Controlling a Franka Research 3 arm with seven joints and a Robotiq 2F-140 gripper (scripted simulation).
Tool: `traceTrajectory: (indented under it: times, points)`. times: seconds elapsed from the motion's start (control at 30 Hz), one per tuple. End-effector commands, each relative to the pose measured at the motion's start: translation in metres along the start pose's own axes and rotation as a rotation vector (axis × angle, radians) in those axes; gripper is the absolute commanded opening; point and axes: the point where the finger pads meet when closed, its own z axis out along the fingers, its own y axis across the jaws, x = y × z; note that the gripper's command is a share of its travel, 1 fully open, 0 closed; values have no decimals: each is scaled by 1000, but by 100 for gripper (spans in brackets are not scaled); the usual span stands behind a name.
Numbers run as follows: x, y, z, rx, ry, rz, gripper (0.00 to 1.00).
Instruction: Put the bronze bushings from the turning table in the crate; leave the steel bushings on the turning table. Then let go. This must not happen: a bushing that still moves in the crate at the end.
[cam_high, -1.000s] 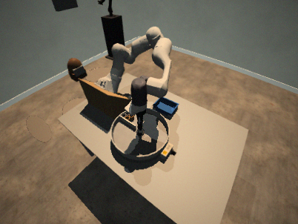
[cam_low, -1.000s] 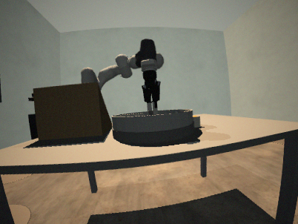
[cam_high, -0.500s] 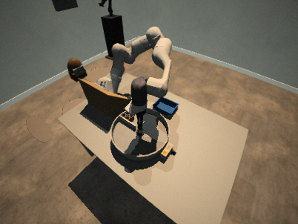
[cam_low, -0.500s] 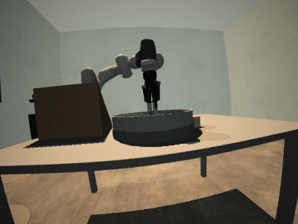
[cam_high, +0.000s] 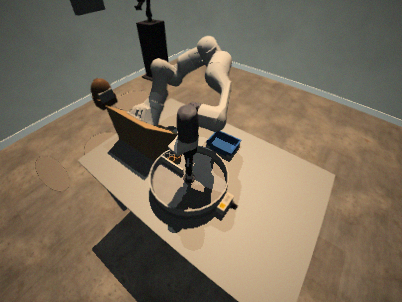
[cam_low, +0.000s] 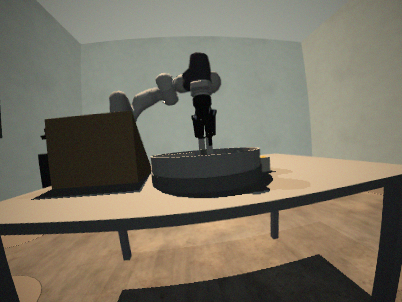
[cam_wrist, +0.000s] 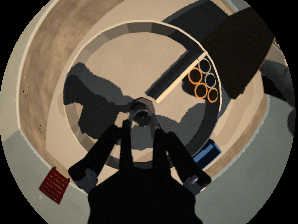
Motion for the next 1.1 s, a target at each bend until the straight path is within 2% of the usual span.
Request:
traceTrajectory:
  times: [0.0,1.07]
  points:
    - [0,0,0,2,-1,-2,0]
    - [1,0,6,2,-1,-2,0]
